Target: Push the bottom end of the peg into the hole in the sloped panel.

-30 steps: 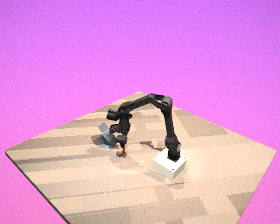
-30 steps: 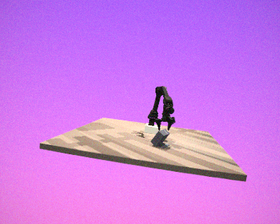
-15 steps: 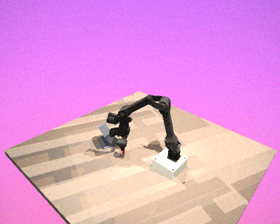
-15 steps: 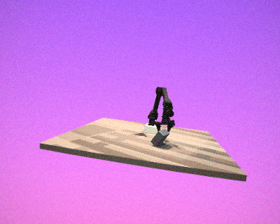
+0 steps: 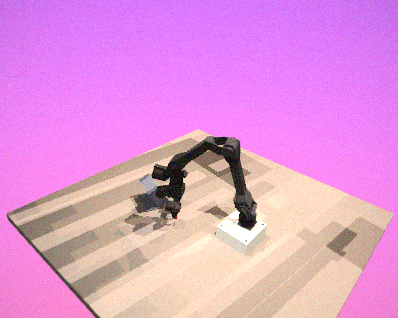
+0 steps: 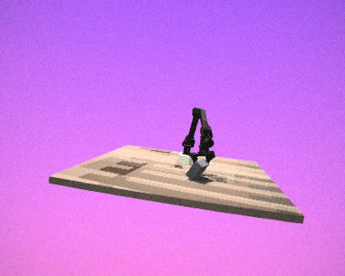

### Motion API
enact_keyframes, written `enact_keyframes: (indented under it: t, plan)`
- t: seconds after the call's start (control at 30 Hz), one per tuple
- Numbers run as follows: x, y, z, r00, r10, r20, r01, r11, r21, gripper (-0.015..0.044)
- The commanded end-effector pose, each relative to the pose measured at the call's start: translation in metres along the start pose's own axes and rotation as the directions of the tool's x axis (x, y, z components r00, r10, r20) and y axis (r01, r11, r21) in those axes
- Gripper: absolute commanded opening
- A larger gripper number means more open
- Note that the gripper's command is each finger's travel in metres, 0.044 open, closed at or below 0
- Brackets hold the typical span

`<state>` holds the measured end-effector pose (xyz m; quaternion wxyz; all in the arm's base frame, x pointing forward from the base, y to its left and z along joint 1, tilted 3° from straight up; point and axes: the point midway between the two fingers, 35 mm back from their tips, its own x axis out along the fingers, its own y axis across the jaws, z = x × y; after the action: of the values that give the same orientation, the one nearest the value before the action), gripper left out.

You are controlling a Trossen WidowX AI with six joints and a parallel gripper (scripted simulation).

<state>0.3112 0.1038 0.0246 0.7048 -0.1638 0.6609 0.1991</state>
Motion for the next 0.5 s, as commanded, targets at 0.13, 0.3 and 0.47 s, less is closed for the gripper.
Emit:
enact_keyframes:
  t: [0.13, 0.3, 0.47]
  plan:
    - [0.0005, 0.0000, -0.0002, 1.000, 0.000, -0.001, 0.000, 1.000, 0.000, 0.0335]
    - [0.0005, 0.0000, -0.0002, 1.000, 0.000, -0.001, 0.000, 1.000, 0.000, 0.0204]
    - [0.0005, 0.0000, -0.0002, 1.000, 0.000, -0.001, 0.000, 1.000, 0.000, 0.0072]
